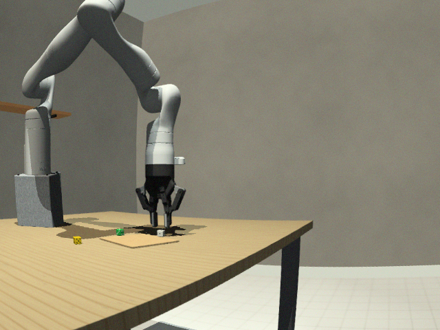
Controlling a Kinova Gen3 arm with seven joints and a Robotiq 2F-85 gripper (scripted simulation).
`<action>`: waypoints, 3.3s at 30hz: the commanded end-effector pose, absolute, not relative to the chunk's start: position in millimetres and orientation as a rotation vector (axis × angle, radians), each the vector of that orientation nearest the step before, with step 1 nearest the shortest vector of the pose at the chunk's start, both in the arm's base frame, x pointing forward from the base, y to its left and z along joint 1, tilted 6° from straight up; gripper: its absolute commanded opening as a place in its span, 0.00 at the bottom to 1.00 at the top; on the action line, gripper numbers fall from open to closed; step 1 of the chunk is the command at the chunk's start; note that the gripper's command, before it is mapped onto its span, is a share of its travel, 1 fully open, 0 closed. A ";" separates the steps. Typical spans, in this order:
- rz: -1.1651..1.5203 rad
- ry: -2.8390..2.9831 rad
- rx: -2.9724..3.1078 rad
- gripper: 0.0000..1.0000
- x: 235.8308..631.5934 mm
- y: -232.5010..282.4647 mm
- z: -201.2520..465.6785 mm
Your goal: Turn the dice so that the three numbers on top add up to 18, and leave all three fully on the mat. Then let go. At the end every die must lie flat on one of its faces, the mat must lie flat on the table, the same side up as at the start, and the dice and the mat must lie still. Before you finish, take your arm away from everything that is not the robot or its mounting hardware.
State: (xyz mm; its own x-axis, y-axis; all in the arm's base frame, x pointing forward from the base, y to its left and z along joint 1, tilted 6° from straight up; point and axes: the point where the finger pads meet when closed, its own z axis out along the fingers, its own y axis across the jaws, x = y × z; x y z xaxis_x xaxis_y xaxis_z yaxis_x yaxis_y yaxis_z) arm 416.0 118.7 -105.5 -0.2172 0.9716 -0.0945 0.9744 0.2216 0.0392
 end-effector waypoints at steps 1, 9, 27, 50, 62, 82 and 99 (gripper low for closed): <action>-0.041 2.376 1.900 0.31 416.6 119.0 -104.9; -0.041 2.376 1.900 0.31 416.6 119.0 -104.9; -0.041 2.376 1.900 0.31 416.6 119.0 -104.9; -0.041 2.376 1.900 0.31 416.9 118.6 -110.0; -0.041 2.376 1.900 0.31 417.7 117.5 -122.8; -0.041 2.376 1.900 0.31 417.8 117.3 -124.6; -0.041 2.376 1.900 0.31 417.8 117.3 -124.6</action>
